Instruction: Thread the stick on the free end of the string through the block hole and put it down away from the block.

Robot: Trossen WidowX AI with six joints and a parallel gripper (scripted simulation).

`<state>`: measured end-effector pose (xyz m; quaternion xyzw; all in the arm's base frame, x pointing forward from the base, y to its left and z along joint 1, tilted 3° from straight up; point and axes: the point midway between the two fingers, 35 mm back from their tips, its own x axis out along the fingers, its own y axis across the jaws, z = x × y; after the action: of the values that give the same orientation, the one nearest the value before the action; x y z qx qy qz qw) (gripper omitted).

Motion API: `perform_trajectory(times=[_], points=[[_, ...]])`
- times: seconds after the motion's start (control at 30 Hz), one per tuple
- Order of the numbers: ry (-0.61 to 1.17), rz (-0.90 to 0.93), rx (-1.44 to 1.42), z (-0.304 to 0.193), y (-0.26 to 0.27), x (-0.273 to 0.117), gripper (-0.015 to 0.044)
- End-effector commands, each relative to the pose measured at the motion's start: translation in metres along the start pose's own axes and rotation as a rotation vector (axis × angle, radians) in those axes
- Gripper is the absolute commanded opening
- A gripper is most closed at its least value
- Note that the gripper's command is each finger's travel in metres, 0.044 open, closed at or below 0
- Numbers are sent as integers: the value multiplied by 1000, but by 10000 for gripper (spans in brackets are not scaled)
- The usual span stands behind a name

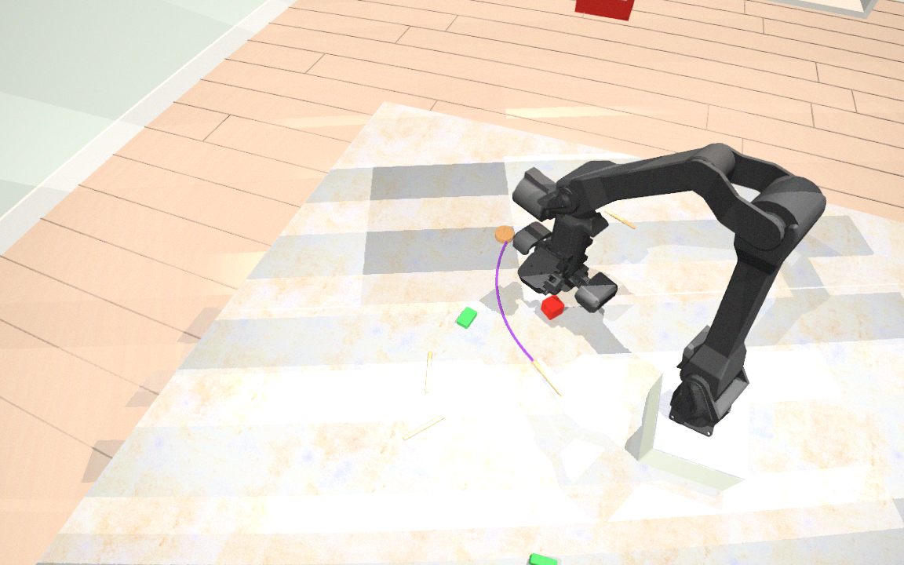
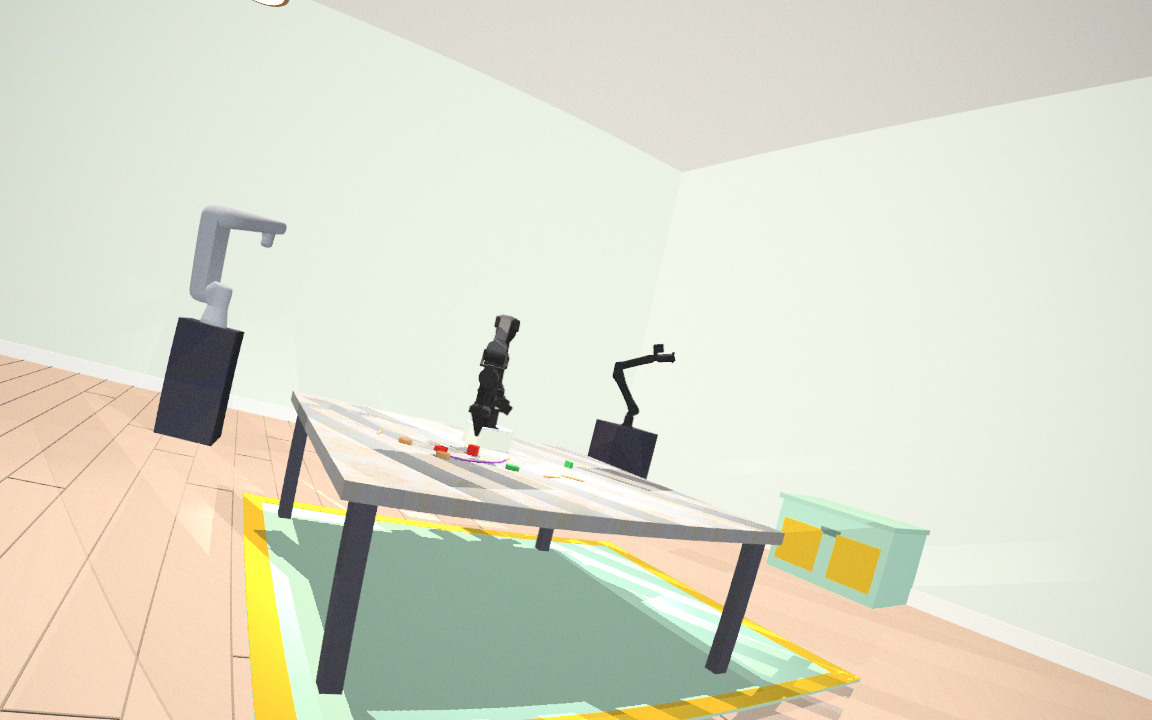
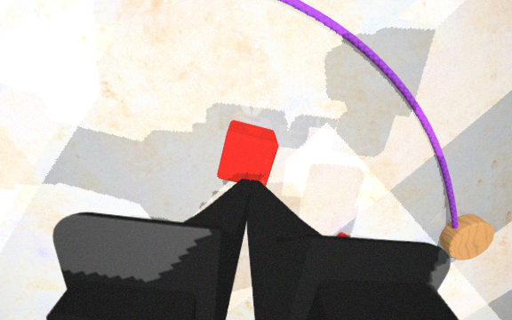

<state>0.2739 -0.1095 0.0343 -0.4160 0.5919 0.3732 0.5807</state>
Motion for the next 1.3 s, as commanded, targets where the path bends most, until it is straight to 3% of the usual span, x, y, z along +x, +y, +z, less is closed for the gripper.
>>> perform_trajectory(times=[0.0, 0.3, 0.37, 0.67, 1.07, 1.13, 1.27], points=[[0, 0, 0, 0, 0, 0, 0], [0, 0, 0, 0, 0, 0, 236], [0, 0, 0, 0, 0, 0, 237], [0, 0, 0, 0, 0, 0, 1], [0, 0, 0, 0, 0, 0, 0], [-1, 0, -88, 7, 3, 0, 53], [-6, -1, -607, 47, 22, -1, 157]])
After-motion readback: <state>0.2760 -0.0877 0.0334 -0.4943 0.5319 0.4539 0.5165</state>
